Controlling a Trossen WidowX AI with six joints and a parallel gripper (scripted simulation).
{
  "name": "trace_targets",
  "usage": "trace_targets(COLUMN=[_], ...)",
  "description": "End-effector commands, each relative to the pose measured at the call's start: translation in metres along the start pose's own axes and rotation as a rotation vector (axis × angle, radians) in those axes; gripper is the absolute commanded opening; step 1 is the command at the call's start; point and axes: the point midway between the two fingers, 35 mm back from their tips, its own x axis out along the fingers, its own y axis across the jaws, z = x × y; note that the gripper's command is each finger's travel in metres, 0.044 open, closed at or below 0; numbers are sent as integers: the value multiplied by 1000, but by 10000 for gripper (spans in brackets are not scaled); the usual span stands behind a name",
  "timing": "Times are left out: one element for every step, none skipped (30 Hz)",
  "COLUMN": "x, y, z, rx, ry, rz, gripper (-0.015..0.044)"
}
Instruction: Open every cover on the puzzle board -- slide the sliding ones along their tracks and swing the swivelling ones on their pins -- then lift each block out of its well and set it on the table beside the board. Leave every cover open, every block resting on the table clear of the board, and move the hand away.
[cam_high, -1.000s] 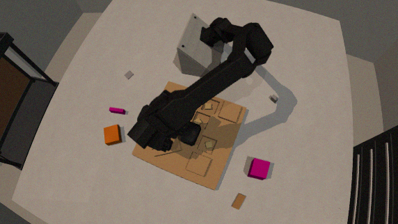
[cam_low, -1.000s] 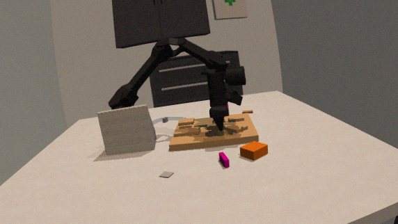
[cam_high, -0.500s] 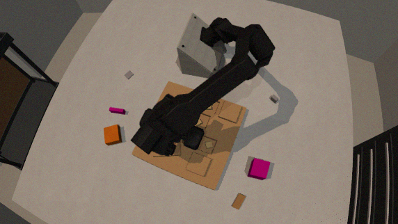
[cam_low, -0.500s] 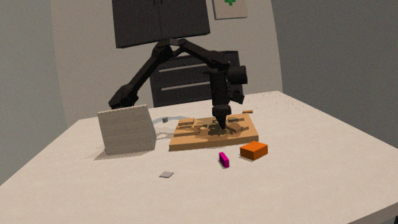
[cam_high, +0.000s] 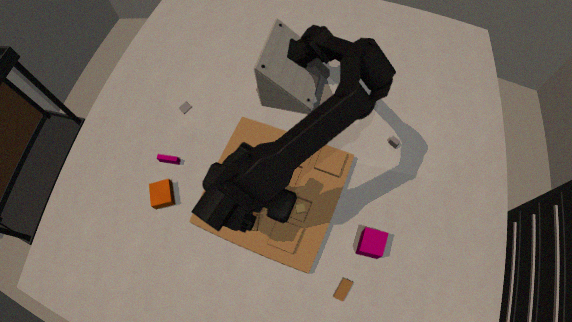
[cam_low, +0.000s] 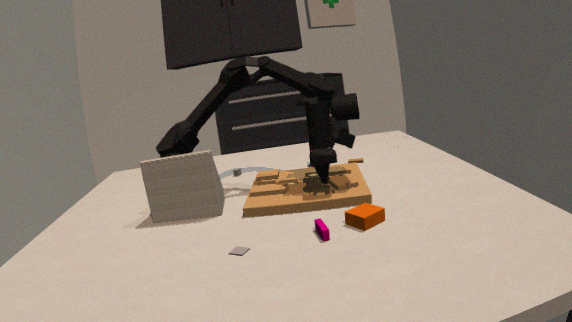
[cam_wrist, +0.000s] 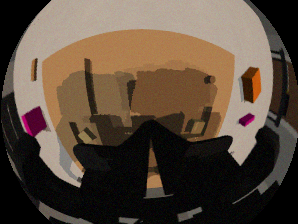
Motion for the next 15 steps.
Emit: trace_targets(x=[-1, -1, -1, -1, -1, -1, -1, -1, -1, -1, -1, -1, -1, -1, -1], y=[4, 5, 5, 6, 7, 7, 8, 9, 10, 10, 11, 12, 12, 13, 13], z=[6, 7, 8, 9, 10, 11, 12, 14, 15, 16, 17, 18, 19, 19, 19], rx=[1, 1, 1, 1, 1, 1, 1, 1, 1, 1, 1, 1, 1, 0, 0], ry=[-5, -5, -5, -5, -5, -5, -5, -5, -5, -5, -5, -6, -6, -6, -6], rz=[5, 5, 5, 5, 5, 5, 5, 5, 5, 5, 5, 5, 5, 5, 5], gripper=[0, 0, 0, 0, 0, 0, 0, 0, 0, 0, 0, 0, 0, 0, 0])
